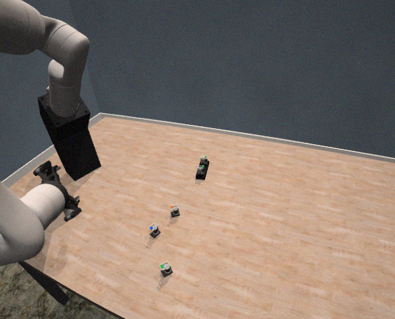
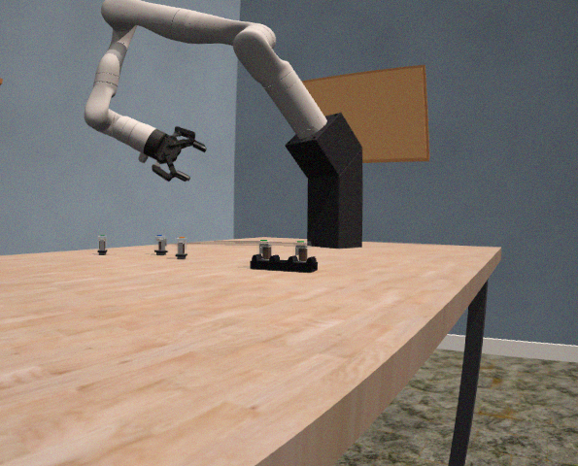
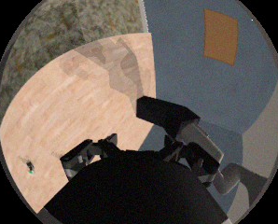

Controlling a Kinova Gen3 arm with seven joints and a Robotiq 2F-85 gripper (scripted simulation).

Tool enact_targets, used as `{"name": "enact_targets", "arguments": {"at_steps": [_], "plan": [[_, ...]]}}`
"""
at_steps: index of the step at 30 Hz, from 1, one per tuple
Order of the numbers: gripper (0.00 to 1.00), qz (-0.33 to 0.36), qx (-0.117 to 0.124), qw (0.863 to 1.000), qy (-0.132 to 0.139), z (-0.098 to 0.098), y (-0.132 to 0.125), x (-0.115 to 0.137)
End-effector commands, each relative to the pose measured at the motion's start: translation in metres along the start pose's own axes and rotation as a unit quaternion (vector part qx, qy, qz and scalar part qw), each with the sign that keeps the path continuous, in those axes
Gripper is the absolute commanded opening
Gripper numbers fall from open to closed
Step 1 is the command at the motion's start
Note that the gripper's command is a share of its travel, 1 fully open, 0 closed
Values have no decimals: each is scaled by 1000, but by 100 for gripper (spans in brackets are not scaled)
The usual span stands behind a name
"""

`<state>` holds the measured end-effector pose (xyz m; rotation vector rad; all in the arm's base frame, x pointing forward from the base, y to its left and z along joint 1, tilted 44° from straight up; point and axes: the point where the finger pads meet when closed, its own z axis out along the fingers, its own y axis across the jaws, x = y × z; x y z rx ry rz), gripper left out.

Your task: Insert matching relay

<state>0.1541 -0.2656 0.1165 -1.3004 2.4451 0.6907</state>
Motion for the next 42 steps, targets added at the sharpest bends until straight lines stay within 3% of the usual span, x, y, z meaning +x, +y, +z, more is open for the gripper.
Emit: {"name": "enact_targets", "arguments": {"at_steps": [1, 42], "plan": [[100, -3, -1, 1000, 2, 0, -1, -2], [100, 42, -10, 999, 32, 2, -19, -18]]}}
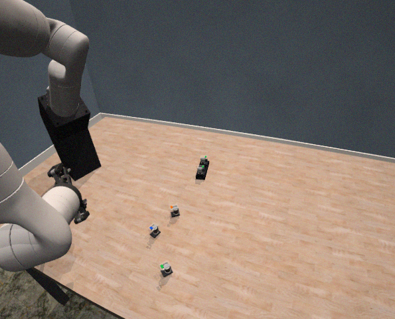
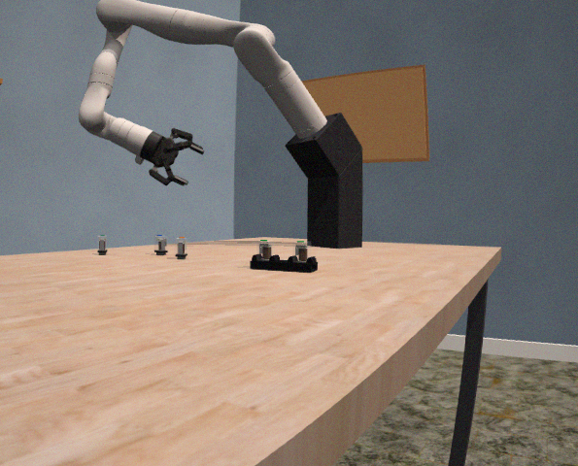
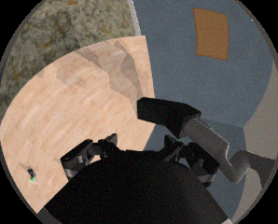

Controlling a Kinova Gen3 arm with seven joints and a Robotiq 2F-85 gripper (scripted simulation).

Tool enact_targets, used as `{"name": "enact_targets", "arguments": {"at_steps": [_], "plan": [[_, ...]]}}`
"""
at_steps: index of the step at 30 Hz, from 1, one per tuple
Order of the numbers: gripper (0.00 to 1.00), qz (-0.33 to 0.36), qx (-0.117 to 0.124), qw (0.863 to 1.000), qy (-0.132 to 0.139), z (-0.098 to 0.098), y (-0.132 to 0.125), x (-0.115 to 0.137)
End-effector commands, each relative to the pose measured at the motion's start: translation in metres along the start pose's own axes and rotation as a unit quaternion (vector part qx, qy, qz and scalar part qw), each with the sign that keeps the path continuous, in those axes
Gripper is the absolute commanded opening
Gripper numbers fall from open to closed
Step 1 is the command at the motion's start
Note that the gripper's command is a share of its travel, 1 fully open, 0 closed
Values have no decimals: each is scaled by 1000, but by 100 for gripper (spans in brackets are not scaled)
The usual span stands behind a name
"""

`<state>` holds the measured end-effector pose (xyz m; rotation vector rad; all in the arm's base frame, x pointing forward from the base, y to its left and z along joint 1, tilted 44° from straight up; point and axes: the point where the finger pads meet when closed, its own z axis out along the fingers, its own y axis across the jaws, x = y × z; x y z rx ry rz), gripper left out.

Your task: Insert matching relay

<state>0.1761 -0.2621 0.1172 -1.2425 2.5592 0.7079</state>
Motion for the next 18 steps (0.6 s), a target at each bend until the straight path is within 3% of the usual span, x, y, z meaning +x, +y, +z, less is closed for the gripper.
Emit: {"name": "enact_targets", "arguments": {"at_steps": [1, 18], "plan": [[100, -2, -1, 1000, 4, 0, -2, -3], [100, 16, -3, 1000, 17, 0, -8, -11]]}}
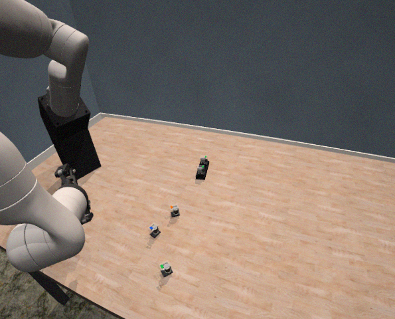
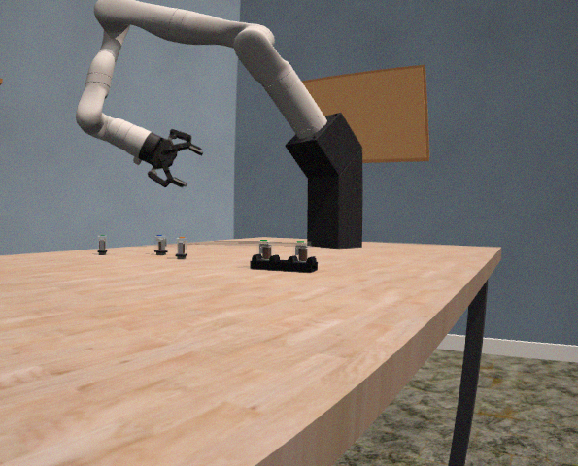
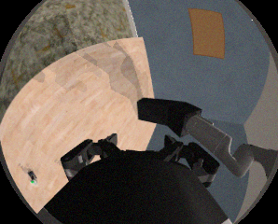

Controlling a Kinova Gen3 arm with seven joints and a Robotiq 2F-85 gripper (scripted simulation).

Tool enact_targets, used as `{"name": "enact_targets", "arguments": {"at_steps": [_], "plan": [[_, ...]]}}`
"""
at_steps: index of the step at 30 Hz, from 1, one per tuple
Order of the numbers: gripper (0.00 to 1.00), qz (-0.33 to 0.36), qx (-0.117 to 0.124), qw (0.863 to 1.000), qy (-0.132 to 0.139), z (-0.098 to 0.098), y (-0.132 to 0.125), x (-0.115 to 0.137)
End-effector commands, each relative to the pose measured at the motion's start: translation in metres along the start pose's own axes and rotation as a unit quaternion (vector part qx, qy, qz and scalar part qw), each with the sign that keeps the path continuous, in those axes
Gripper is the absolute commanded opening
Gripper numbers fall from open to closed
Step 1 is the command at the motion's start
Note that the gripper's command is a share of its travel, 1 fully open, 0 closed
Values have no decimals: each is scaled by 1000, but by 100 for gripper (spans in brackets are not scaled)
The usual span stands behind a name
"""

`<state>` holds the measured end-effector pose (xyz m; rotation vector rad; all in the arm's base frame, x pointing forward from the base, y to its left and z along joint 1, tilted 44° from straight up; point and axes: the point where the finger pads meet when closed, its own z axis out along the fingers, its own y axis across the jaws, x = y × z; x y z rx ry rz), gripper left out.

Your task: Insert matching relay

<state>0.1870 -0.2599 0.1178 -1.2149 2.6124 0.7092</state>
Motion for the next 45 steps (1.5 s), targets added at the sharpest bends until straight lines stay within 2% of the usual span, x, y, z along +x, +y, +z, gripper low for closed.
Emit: {"name": "enact_targets", "arguments": {"at_steps": [1, 45], "plan": [[100, -3, -1, 1000, 3, 0, -1, -3], [100, 43, 0, 998, 35, 0, -16, -26]]}}
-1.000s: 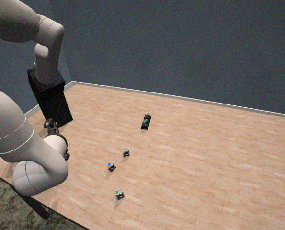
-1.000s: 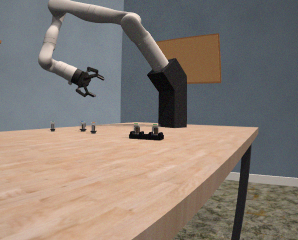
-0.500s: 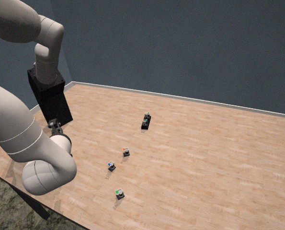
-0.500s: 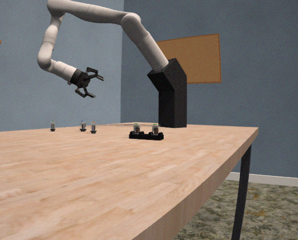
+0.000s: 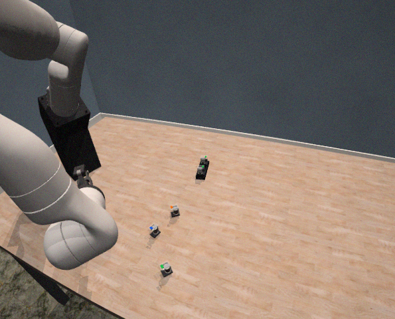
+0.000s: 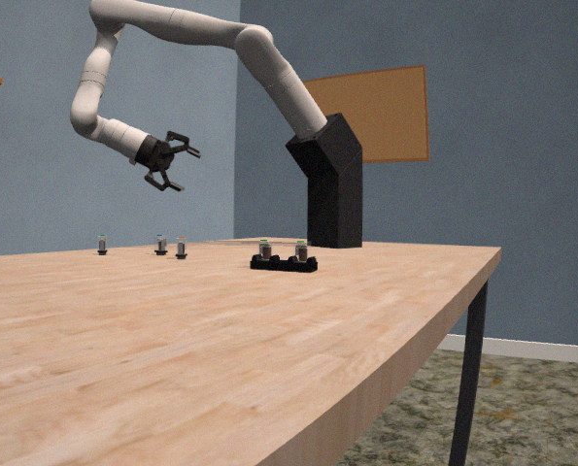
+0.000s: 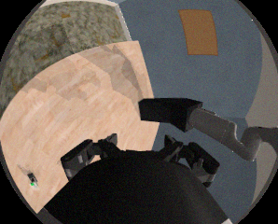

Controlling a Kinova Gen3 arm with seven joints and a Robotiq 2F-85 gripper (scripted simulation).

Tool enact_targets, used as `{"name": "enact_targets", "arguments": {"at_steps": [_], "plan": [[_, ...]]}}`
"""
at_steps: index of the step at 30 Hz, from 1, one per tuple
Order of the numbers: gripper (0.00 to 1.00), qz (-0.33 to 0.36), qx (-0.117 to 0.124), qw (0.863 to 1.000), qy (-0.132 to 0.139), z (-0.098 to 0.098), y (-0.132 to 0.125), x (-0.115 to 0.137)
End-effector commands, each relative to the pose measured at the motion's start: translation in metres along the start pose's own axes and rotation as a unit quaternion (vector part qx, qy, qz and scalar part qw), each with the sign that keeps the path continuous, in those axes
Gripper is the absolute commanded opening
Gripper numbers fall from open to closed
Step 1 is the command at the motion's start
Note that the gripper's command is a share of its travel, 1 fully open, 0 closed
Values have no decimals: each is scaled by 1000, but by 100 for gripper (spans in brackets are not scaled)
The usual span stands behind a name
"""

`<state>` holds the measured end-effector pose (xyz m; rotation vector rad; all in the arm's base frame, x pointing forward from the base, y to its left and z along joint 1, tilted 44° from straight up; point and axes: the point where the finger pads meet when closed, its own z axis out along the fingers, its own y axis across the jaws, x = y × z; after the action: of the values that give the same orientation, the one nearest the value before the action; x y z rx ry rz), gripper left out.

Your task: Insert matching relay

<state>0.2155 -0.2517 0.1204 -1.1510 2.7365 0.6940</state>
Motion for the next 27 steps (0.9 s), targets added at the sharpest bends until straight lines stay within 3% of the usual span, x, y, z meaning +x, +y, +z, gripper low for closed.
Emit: {"name": "enact_targets", "arguments": {"at_steps": [1, 27], "plan": [[100, -1, 0, 1000, 1, 0, 0, -1], [100, 27, 4, 999, 20, -1, -7, -17]]}}
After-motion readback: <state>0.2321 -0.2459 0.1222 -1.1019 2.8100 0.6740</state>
